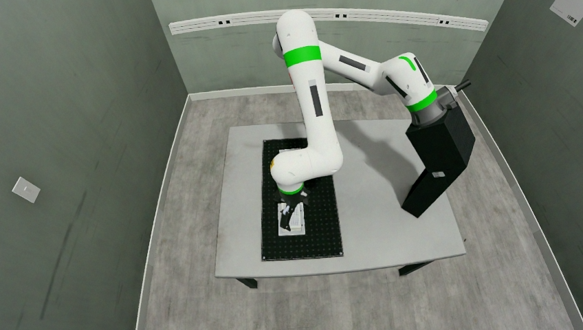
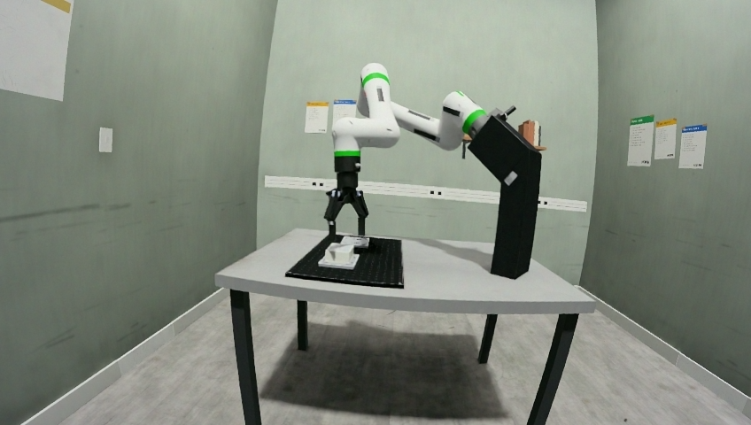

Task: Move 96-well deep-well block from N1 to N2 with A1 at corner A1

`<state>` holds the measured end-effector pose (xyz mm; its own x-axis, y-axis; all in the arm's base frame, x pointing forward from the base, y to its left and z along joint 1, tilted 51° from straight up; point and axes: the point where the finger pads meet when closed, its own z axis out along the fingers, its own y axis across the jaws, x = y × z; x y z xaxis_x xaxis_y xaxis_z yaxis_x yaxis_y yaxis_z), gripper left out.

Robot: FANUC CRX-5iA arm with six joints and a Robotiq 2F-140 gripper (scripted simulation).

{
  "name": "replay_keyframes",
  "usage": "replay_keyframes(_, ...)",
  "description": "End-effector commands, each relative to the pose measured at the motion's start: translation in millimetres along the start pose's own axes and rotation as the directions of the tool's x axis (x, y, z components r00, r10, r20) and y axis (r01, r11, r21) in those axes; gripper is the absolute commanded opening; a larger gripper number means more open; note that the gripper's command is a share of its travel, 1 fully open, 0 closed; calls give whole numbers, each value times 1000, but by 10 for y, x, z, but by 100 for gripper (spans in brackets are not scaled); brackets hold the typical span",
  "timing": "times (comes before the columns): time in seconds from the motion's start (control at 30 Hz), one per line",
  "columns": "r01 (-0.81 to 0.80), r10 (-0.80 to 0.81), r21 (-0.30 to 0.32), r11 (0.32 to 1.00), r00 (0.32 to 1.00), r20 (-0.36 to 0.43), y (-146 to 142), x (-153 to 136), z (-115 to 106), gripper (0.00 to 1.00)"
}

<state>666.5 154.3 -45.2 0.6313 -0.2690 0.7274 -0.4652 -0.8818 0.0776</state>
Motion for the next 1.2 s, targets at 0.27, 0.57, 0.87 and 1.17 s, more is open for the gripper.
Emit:
replay_keyframes(0.27,-338,339,24,941,940,-33,6,126,-22,100)
replay_keyframes(0.57,-582,583,43,812,811,-40,22,263,-41,100)
replay_keyframes(0.87,-753,755,63,656,654,-40,31,331,-52,100)
replay_keyframes(1.17,-812,815,72,580,579,-37,35,366,-57,100)
